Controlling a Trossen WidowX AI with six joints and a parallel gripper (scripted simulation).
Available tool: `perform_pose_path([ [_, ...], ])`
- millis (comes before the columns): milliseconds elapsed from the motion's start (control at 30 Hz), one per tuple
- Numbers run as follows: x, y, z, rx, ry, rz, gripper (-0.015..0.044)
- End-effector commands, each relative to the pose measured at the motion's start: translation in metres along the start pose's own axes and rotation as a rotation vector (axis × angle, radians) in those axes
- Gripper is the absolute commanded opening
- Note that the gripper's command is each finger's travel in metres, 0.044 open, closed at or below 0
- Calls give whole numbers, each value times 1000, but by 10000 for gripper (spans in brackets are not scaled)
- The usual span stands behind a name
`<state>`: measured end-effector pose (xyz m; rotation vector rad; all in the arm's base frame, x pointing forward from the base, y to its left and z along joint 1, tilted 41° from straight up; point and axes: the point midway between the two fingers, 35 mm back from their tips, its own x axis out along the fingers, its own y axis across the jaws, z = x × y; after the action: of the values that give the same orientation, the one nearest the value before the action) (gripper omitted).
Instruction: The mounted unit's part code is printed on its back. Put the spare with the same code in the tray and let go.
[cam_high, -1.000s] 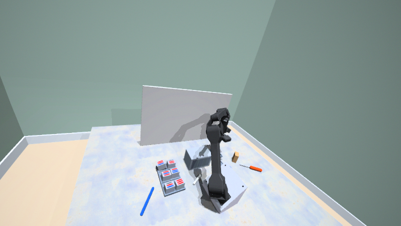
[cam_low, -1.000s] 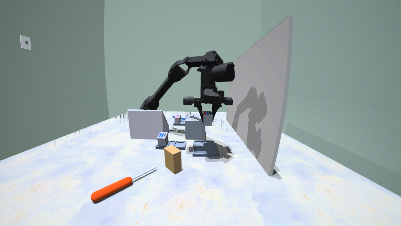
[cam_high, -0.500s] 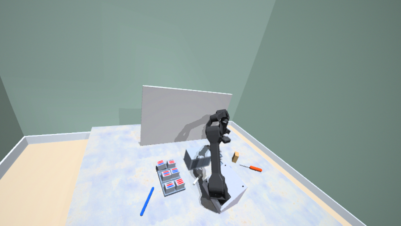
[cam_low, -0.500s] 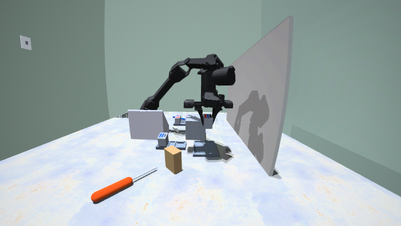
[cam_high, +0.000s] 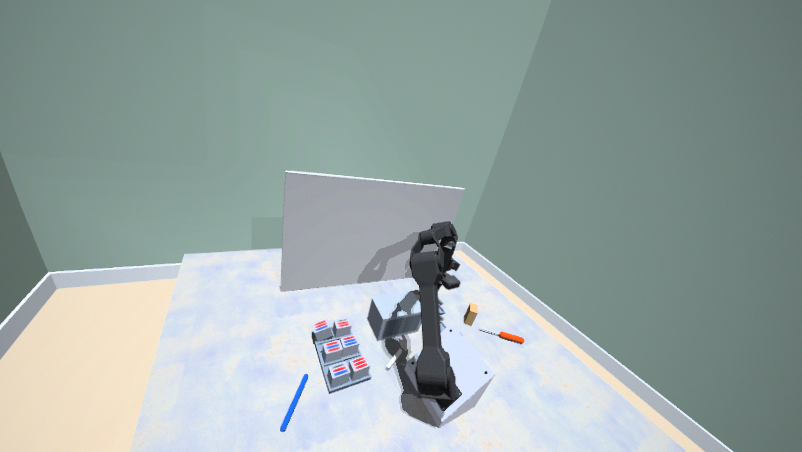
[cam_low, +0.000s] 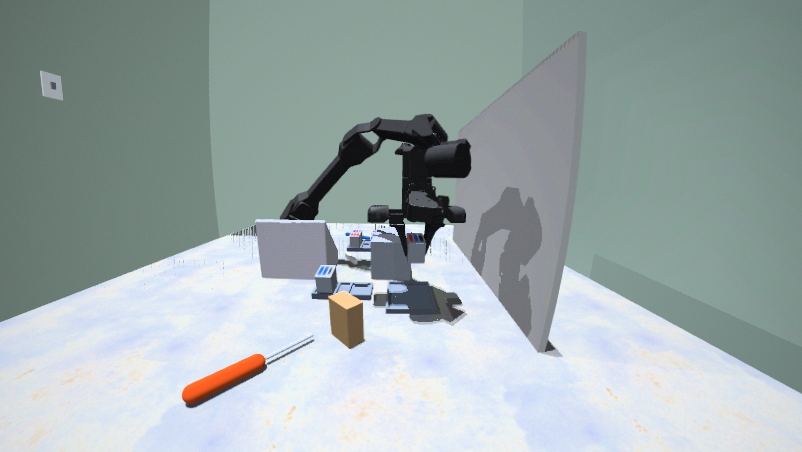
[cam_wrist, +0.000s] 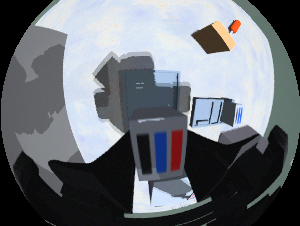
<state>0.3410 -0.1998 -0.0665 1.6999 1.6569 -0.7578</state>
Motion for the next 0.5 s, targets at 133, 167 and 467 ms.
perform_pose_path([
  [133,6,1,0,5,1,3,0],
  [167,7,1,0,5,1,3,0],
  [467,14,1,0,4,3,2,0],
])
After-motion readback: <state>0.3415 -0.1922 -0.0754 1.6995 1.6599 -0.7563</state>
